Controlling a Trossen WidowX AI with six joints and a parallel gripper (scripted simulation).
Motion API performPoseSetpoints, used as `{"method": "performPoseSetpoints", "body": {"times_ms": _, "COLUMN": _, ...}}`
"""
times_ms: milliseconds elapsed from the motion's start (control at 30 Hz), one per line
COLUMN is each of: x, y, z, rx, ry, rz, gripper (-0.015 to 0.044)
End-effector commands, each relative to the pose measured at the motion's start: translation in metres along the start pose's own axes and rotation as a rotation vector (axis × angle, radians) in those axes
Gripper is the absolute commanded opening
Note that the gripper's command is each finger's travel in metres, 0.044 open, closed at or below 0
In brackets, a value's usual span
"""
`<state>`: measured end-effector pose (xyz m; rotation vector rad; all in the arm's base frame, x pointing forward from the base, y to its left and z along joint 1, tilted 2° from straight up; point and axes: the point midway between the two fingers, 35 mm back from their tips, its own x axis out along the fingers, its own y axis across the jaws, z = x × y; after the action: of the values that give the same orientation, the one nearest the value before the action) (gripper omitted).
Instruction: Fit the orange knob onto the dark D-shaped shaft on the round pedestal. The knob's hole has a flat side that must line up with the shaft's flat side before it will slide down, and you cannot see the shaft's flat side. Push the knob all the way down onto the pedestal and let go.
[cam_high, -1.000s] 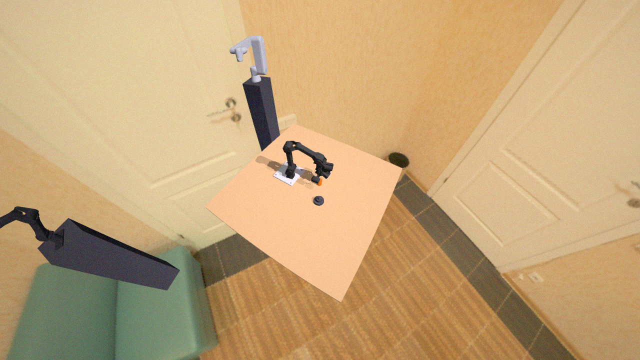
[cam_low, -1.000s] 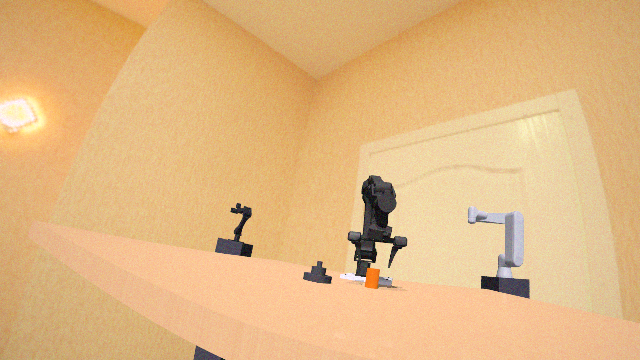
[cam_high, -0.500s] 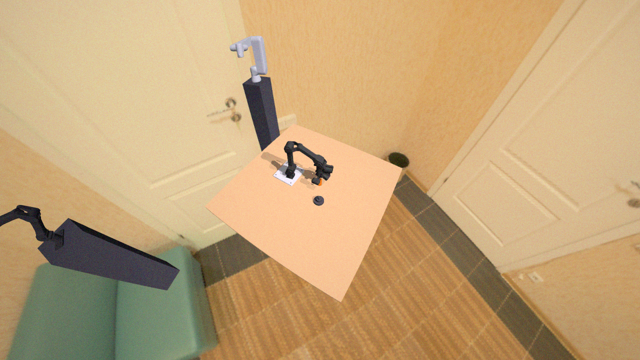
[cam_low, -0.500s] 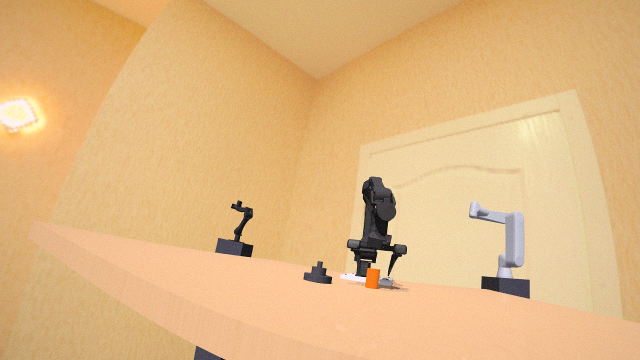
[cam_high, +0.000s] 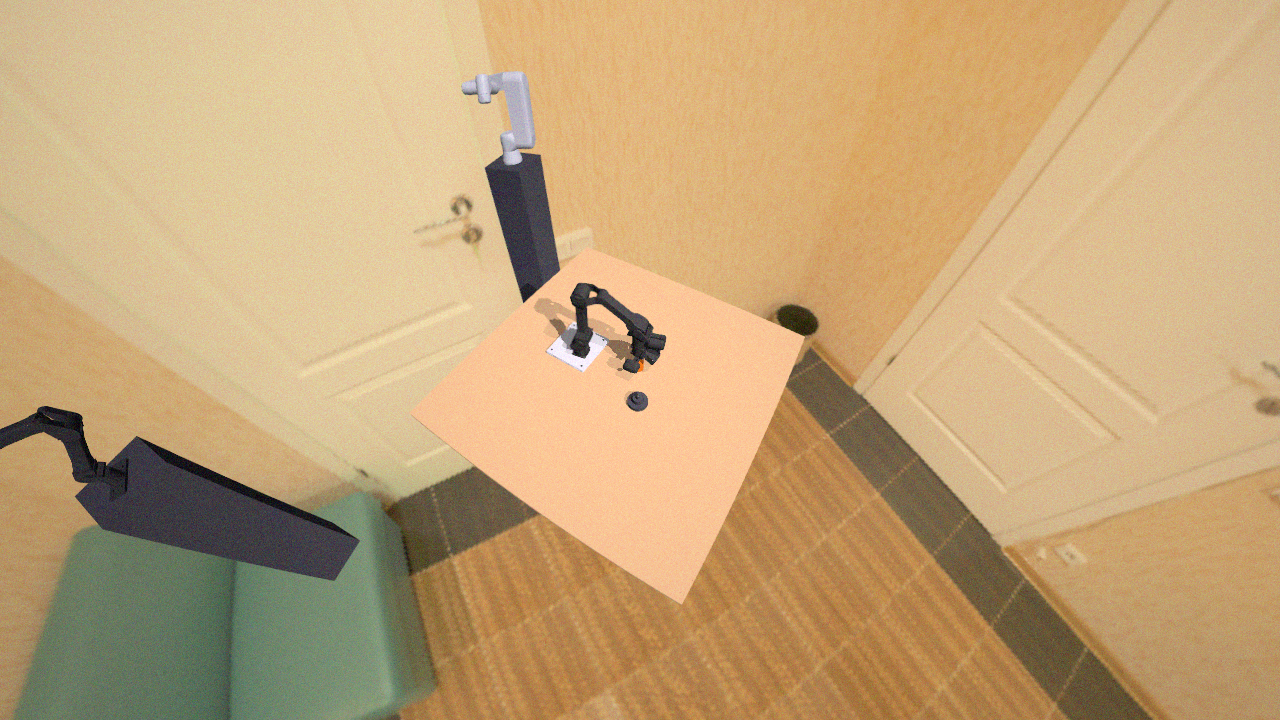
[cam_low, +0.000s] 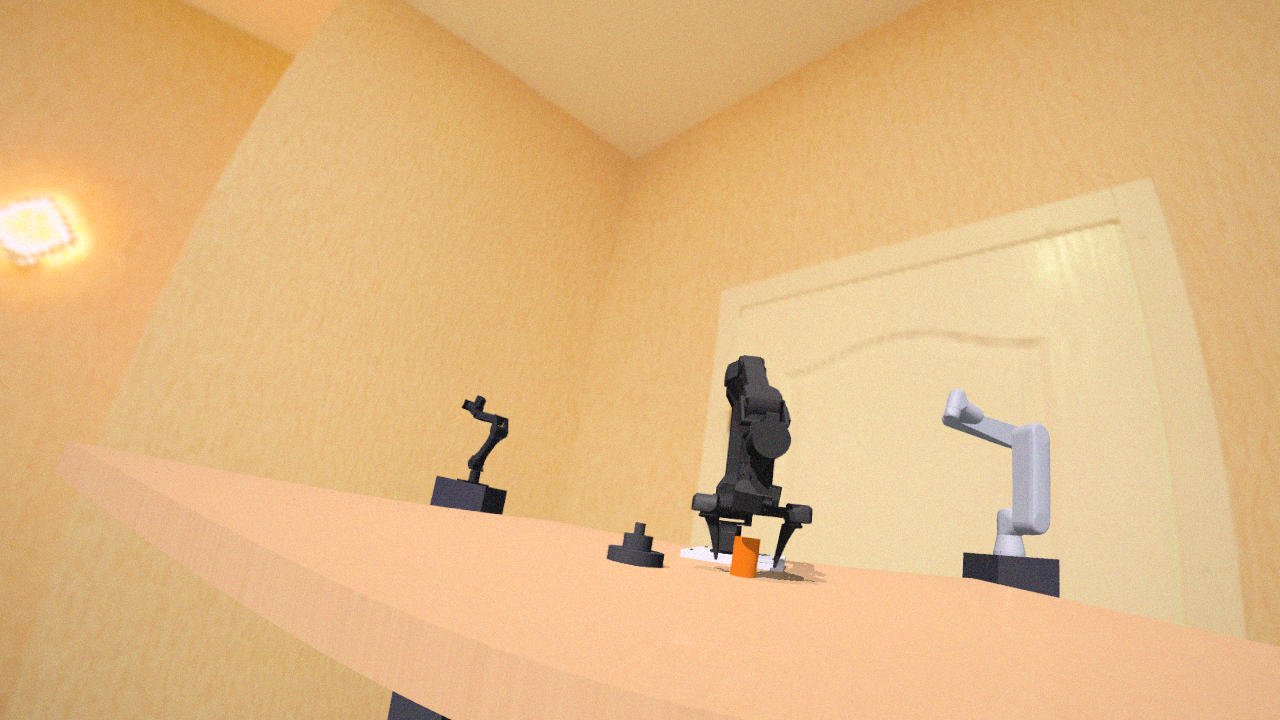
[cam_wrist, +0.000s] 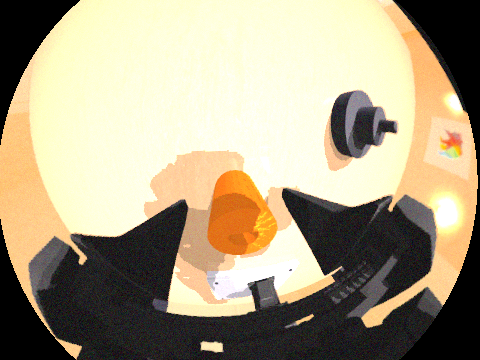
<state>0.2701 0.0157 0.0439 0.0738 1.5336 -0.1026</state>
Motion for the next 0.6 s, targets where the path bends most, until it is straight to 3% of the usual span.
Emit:
{"method": "performPoseSetpoints", "body": {"times_ms": 0, "x": 0.0067, "y": -0.0008, "z": -0.0003, "rx": -0.004, "ry": -0.002, "rz": -0.003, "gripper": 0.0440}}
{"method": "performPoseSetpoints", "body": {"times_ms": 133, "x": 0.0105, "y": -0.0009, "z": -0.0008, "rx": -0.004, "ry": -0.002, "rz": -0.003, "gripper": 0.0440}}
{"method": "performPoseSetpoints", "body": {"times_ms": 467, "x": 0.0105, "y": -0.0009, "z": -0.0008, "rx": -0.004, "ry": -0.002, "rz": -0.003, "gripper": 0.0177}}
{"method": "performPoseSetpoints", "body": {"times_ms": 567, "x": 0.0105, "y": -0.0009, "z": -0.0008, "rx": -0.004, "ry": -0.002, "rz": -0.003, "gripper": 0.0157}}
